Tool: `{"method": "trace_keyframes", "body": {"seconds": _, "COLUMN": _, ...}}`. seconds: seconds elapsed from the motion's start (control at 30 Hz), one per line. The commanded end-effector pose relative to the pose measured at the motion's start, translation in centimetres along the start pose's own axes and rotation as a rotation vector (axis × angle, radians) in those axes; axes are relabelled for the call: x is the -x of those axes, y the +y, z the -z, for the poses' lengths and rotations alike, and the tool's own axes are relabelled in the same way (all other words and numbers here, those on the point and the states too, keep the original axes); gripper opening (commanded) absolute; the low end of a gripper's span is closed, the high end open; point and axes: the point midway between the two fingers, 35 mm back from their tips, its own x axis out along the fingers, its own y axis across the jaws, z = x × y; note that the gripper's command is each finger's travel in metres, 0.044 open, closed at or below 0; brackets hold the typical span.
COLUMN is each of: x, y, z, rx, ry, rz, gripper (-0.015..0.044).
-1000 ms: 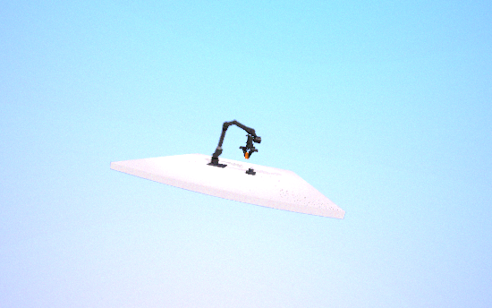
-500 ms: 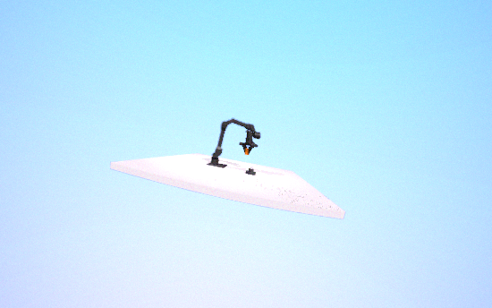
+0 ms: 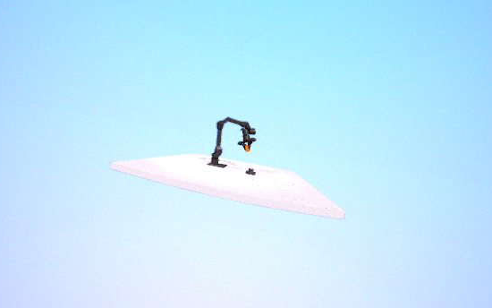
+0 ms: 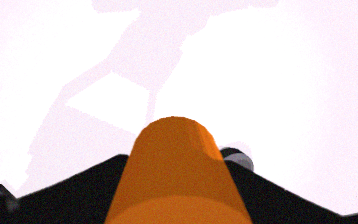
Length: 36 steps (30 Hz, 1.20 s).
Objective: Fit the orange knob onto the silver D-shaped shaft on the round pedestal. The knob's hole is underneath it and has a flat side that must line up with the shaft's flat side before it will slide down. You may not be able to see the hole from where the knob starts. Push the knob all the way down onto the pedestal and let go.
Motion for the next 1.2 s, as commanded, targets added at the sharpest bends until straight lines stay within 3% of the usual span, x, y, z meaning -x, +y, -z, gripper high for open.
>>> {"method": "trace_keyframes", "body": {"seconds": 0.0, "x": 1.0, "y": -0.2, "z": 0.0, "rx": -0.005, "ry": -0.007, "rz": 0.09, "gripper": 0.0}}
{"method": "trace_keyframes", "body": {"seconds": 0.73, "x": 5.6, "y": -0.7, "z": 0.3, "rx": -0.008, "ry": -0.006, "rz": 0.561, "gripper": 0.0}}
{"method": "trace_keyframes", "body": {"seconds": 1.17, "x": 5.6, "y": -0.6, "z": 0.3, "rx": -0.009, "ry": -0.007, "rz": 0.638, "gripper": 0.0}}
